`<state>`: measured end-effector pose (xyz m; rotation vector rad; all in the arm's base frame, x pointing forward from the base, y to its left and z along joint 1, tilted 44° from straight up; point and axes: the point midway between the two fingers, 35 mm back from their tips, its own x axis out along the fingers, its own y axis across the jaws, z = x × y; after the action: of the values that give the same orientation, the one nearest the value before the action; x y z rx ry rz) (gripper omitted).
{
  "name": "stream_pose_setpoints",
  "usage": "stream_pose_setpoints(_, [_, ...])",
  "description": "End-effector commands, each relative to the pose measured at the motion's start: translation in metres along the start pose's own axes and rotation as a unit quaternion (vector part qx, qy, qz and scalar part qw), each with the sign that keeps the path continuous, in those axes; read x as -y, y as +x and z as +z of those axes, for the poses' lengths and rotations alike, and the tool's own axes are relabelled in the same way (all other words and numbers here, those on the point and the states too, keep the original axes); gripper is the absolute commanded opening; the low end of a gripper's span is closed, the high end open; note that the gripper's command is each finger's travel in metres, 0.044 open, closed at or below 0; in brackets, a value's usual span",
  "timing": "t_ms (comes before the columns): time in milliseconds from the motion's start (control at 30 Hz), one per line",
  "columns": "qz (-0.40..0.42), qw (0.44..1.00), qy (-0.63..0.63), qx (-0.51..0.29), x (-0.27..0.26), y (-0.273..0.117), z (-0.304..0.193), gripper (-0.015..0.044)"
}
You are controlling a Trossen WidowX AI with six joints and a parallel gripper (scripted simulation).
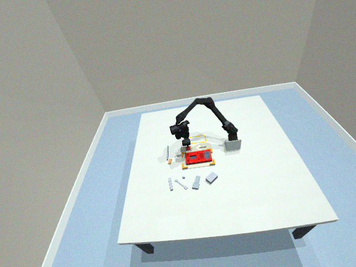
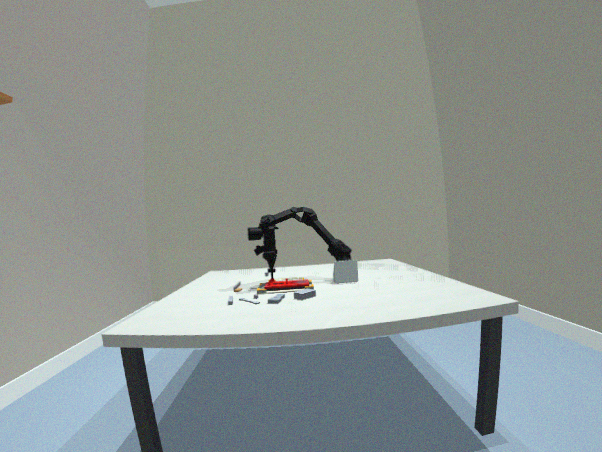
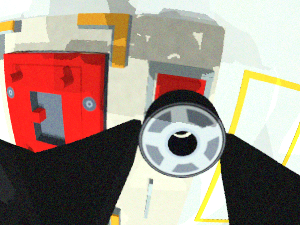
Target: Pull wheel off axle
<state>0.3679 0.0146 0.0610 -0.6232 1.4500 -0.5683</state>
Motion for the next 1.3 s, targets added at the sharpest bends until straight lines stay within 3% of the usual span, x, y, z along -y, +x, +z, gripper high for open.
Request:
stream_pose_setpoints(0, [0.002, 1.0, 0.003, 0.0, 0.0, -0.002, 0.0, 0.0])
stream_pose_setpoints(533, [0.002, 1.0, 0.002, 0.0, 0.001, -0.037, -0.001, 0.0])
stream_pose_setpoints(1267, [0.001, 1.0, 0.0, -0.001, 0.062, -0.037, -0.037, 0.0])
